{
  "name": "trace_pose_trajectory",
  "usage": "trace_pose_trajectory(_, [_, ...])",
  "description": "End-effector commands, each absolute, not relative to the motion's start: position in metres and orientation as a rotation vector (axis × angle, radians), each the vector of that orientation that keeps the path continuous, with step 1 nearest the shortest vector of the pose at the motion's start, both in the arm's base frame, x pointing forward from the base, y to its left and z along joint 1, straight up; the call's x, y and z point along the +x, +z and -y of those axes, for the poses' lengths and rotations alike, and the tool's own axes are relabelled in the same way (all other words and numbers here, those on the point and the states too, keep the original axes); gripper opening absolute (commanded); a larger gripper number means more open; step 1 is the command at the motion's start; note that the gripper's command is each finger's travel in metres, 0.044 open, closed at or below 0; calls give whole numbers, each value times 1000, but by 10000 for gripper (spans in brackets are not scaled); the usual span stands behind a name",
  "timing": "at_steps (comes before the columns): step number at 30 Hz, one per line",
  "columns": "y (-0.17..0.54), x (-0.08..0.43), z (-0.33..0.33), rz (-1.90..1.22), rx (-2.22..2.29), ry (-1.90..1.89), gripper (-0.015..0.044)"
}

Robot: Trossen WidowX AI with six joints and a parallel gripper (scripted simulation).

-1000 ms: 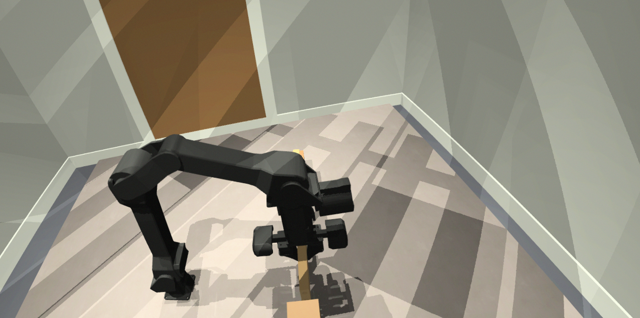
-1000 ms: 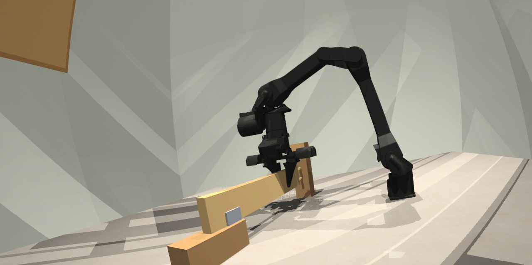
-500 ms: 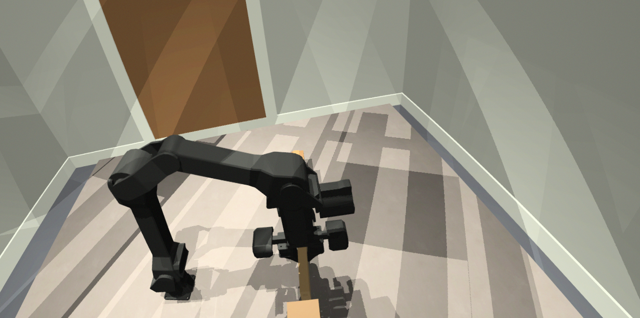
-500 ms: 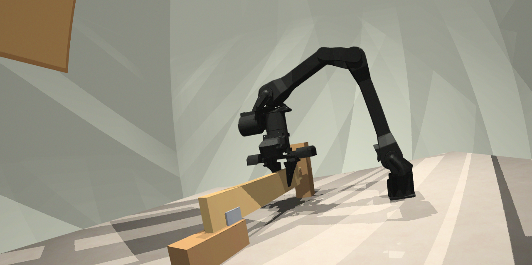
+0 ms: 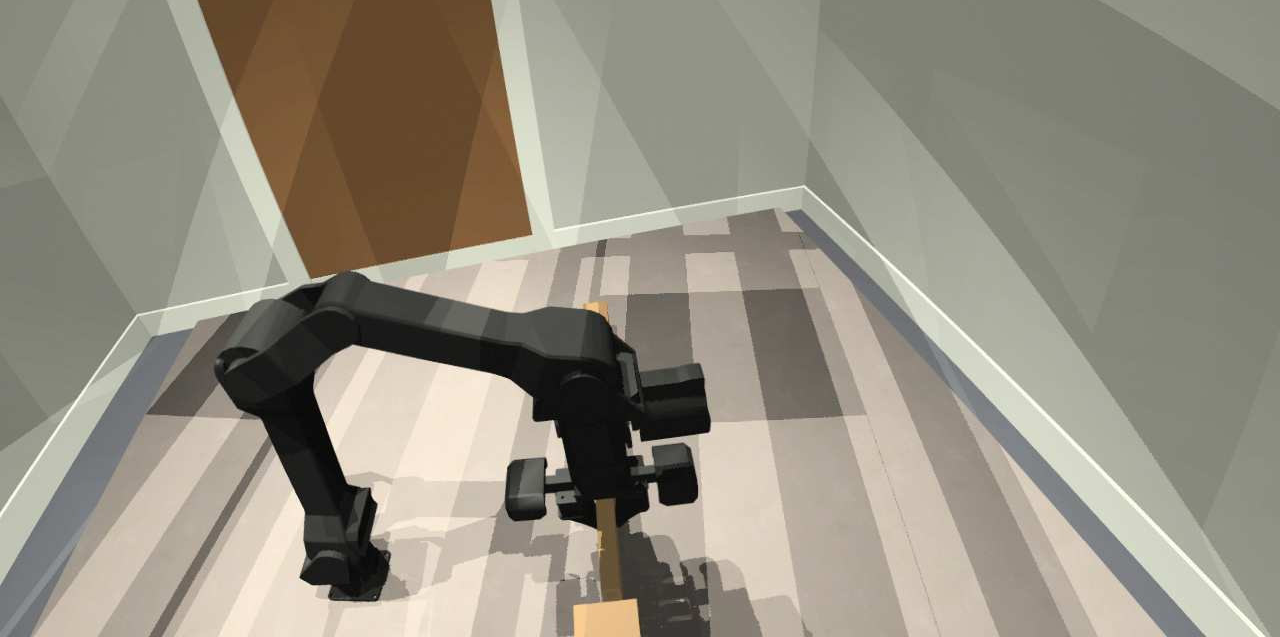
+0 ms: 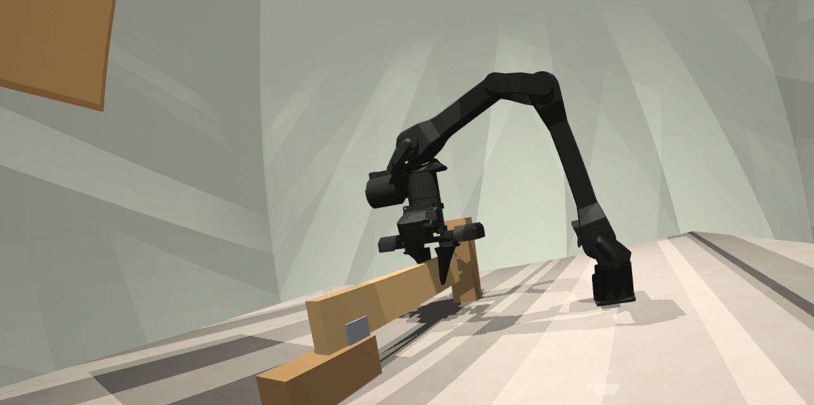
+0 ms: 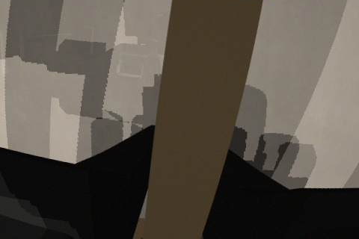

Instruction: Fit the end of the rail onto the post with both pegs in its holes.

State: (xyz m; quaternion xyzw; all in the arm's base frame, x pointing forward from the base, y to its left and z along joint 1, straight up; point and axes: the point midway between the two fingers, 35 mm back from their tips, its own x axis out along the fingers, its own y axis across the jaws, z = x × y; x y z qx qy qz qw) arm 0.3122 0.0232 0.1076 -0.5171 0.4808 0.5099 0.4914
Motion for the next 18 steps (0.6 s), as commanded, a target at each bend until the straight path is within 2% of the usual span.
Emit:
trace_pose_trajectory(1, [109, 314, -21, -1162, -1258, 1232, 0])
trace_pose_trajectory(18, [106, 314, -17, -1162, -1258, 1232, 0])
